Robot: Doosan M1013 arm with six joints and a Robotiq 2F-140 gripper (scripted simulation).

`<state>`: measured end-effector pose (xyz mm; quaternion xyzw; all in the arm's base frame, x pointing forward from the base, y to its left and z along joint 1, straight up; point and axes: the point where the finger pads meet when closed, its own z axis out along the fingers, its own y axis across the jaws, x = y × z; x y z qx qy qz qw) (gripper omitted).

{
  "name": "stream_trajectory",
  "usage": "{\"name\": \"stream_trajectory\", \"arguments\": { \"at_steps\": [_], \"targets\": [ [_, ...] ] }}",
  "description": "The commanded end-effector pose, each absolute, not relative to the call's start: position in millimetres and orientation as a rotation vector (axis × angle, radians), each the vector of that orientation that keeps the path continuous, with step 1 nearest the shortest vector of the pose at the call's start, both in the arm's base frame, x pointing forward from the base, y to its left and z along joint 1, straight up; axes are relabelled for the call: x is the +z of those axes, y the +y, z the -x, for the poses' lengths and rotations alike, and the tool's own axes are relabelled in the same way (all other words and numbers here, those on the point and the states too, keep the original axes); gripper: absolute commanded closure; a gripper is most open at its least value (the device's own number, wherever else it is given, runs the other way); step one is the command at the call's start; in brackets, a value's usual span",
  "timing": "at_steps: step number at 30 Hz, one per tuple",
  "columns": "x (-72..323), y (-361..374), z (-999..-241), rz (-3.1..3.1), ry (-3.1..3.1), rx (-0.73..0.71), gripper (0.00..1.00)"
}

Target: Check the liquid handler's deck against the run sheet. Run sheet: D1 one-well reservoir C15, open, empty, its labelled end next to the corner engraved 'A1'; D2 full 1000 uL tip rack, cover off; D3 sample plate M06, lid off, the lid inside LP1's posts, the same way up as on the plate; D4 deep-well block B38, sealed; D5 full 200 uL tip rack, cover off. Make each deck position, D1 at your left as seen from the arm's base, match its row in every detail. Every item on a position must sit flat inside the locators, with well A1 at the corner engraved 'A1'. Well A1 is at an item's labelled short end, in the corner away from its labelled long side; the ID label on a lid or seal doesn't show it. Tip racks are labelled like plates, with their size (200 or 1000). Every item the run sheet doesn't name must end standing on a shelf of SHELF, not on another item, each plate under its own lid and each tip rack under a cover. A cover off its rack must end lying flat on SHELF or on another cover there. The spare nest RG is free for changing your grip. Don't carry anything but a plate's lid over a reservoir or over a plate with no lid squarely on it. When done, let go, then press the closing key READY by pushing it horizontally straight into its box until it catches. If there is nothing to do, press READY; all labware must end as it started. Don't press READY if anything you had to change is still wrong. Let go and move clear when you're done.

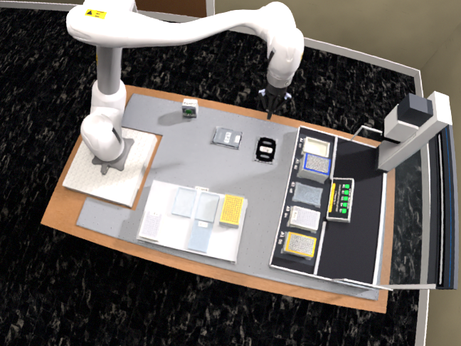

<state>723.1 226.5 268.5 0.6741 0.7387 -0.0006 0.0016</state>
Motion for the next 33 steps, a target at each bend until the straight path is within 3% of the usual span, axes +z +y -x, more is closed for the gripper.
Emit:
{"name": "stream_trajectory", "arguments": {
  "at_steps": [1, 33],
  "targets": [
    [269.7, 226.8, -715.5, -2.115, 2.317, 0.001, 0.90],
    [269.1, 228.8, -565.5, -2.115, 2.318, 0.001, 0.90]
  ]
}}
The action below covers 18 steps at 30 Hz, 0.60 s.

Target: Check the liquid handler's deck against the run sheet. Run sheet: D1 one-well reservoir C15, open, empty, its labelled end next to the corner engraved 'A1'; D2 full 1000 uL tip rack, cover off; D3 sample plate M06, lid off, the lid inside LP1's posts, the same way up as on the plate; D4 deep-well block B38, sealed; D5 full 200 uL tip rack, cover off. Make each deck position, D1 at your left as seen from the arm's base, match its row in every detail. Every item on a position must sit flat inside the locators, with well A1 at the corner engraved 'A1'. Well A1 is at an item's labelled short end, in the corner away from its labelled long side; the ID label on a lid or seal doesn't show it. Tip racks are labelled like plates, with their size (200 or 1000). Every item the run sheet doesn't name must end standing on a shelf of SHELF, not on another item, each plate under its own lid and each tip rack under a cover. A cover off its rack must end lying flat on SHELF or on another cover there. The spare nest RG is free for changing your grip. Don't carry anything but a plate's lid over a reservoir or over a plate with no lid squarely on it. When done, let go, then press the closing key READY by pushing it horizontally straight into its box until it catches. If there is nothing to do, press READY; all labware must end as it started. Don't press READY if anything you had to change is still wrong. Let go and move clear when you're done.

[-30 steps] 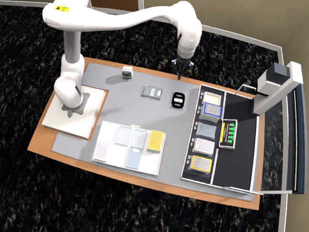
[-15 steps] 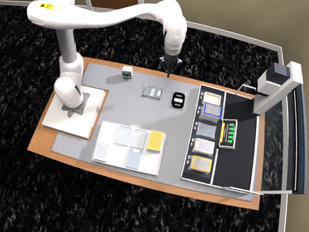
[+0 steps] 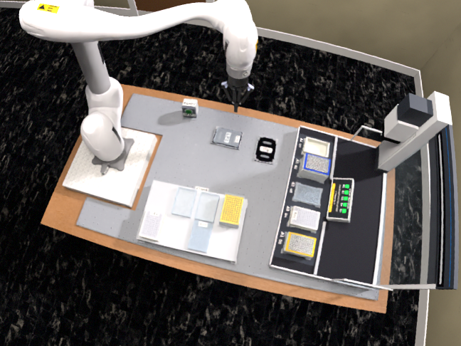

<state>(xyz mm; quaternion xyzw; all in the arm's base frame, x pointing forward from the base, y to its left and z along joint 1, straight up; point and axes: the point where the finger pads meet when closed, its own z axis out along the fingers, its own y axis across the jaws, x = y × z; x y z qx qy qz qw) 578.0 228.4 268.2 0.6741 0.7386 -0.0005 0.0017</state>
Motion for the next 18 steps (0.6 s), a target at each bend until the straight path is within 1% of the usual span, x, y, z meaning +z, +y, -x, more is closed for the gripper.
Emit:
{"name": "stream_trajectory", "arguments": {
  "at_steps": [1, 18],
  "targets": [
    [269.1, 228.8, -565.5, -2.115, 2.318, 0.001, 0.90],
    [268.9, 229.9, -490.5, -2.115, 2.318, 0.001, 0.90]
  ]
}}
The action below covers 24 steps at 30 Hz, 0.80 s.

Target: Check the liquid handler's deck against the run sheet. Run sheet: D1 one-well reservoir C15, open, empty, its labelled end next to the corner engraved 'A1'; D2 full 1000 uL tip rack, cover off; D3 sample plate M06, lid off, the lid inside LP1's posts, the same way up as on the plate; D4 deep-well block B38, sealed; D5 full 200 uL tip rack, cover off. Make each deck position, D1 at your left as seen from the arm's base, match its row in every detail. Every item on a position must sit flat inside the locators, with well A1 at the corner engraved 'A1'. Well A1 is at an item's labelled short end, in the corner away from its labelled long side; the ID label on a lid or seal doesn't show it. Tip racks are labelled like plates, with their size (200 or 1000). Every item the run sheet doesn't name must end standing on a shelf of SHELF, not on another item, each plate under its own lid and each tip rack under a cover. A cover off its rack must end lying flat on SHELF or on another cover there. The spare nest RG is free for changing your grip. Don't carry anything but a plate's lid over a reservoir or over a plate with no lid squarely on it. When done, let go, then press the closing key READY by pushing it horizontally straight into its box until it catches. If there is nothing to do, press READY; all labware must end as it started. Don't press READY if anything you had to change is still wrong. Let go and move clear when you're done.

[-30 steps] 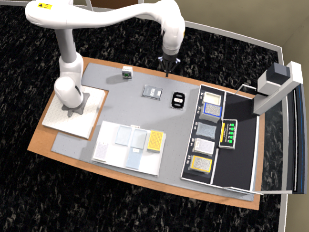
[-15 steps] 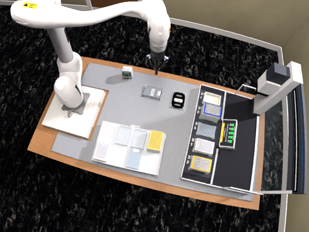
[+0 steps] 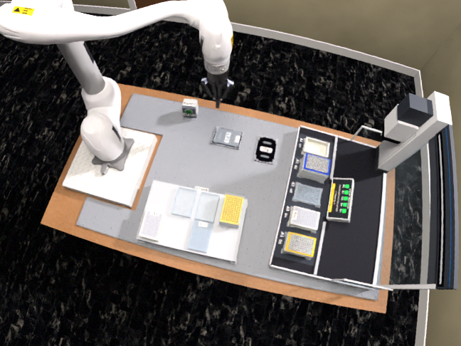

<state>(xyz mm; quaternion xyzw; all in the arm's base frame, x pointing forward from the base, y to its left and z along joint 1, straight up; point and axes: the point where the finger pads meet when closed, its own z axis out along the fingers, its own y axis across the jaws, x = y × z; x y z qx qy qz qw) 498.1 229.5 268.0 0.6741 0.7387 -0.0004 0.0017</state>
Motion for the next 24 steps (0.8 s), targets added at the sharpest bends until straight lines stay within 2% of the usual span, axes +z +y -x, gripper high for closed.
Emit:
{"name": "stream_trajectory", "arguments": {
  "at_steps": [1, 24],
  "targets": [
    [268.9, 229.9, -490.5, -2.115, 2.318, 0.001, 0.90],
    [268.5, 231.3, -385.5, -2.116, 2.318, 0.001, 0.90]
  ]
}}
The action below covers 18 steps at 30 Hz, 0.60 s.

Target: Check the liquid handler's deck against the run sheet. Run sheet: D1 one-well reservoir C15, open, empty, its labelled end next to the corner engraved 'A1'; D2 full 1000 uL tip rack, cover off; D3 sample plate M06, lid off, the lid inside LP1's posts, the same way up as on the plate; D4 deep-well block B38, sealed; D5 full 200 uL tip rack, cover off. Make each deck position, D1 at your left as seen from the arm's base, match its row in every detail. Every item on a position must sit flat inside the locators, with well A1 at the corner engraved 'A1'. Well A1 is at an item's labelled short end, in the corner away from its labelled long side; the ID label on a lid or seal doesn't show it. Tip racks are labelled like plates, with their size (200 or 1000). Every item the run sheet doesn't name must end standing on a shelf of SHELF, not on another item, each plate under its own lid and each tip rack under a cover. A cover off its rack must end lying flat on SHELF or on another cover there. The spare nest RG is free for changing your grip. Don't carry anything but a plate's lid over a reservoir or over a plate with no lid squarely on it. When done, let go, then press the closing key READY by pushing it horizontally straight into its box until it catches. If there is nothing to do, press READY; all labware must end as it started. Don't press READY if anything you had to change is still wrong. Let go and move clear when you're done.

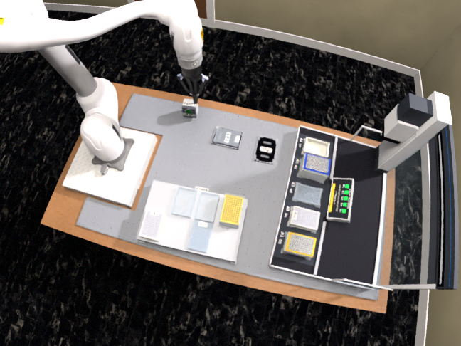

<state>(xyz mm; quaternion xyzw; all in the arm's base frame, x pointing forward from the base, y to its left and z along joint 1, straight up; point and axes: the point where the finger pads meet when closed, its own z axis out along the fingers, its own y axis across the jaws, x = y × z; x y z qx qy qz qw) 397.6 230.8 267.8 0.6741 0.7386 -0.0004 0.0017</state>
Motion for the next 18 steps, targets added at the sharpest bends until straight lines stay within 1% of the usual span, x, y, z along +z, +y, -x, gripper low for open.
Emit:
{"name": "stream_trajectory", "arguments": {
  "at_steps": [1, 9, 18],
  "targets": [
    [268.5, 231.4, -380.5, -2.116, 2.318, 0.001, 0.90],
    [268.4, 231.9, -340.5, -2.116, 2.318, 0.001, 0.90],
    [266.7, 232.1, -327.9, -2.116, 2.318, 0.001, 0.90]
  ]
}}
